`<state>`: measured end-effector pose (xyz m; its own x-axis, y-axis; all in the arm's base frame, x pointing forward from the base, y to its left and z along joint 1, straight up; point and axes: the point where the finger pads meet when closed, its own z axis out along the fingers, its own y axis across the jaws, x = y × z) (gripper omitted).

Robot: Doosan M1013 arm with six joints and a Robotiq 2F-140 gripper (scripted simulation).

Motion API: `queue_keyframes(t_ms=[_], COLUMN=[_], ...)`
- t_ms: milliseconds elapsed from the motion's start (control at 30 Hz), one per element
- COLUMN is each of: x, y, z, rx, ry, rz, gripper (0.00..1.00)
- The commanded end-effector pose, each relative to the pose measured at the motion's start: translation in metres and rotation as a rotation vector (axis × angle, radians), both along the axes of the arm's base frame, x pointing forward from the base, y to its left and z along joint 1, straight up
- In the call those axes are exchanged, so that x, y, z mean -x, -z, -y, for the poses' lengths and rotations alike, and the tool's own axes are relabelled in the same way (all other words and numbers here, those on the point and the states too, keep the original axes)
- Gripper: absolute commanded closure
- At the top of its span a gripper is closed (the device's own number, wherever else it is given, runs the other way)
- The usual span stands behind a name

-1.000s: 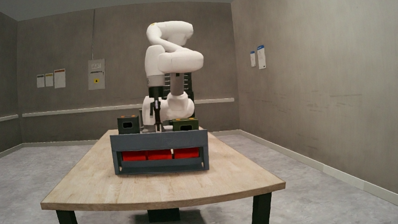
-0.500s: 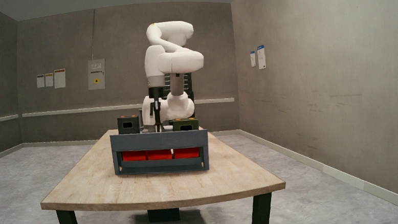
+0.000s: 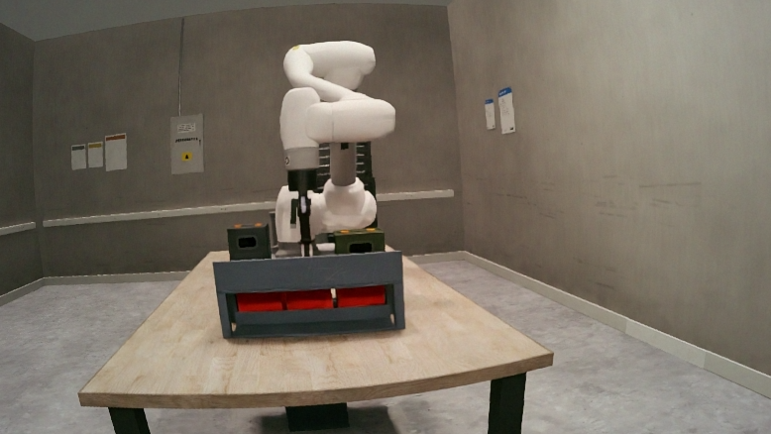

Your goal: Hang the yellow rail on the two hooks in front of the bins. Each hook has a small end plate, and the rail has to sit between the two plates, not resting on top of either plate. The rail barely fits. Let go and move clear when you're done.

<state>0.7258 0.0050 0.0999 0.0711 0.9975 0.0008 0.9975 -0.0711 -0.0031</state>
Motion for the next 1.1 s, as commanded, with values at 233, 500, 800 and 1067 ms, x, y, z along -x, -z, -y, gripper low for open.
queue_keyframes(t_ms=[233,500,800,1067], x=[-0.005,-0.019,-0.022,-0.021], y=[0.001,0.005,0.005,0.010], z=[0.000,0.001,0.001,0.001], rx=[0.000,0.000,0.000,0.000], ry=[0.000,0.000,0.000,0.000], rz=[0.000,0.000,0.000,0.000], gripper=[0.90,0.90,0.90,0.90])
